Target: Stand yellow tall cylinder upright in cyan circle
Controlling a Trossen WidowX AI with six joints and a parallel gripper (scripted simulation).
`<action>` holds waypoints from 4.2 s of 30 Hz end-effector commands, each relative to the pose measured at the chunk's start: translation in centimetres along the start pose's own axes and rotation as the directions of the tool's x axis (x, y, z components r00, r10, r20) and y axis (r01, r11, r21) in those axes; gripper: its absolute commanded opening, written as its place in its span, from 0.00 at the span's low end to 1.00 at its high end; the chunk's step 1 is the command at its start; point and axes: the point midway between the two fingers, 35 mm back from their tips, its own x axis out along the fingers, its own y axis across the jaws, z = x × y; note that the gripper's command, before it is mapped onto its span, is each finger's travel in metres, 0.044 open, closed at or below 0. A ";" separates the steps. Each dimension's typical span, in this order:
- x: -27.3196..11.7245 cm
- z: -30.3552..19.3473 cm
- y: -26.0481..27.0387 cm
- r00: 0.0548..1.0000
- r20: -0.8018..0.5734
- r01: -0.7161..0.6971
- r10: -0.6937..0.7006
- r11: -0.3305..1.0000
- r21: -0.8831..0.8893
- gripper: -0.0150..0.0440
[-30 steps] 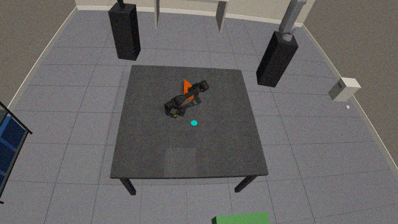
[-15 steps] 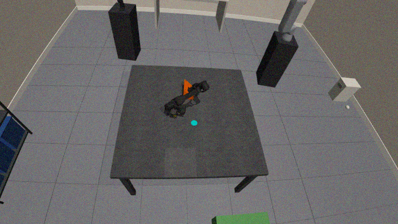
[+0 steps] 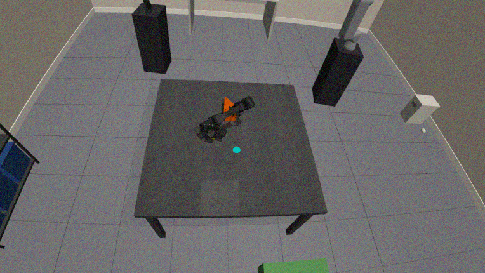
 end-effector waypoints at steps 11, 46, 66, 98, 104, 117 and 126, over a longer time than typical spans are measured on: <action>-4.6 -0.1 0.0 1.000 0.001 0.007 -0.007 1.000 -0.006 0.43; -7.9 1.6 5.9 1.000 -0.002 0.025 -0.024 1.000 0.017 0.43; -8.4 2.5 11.0 1.000 0.000 0.024 -0.024 0.999 0.045 0.43; -9.0 2.5 19.3 1.000 -0.001 0.000 0.001 0.995 0.098 0.43; -8.9 2.4 19.6 1.000 0.002 0.005 -0.005 0.995 0.099 0.43; -8.1 2.4 19.1 0.997 0.036 0.067 -0.071 0.994 0.086 0.43; -7.6 2.5 18.7 0.991 0.064 0.108 -0.114 0.991 0.080 0.43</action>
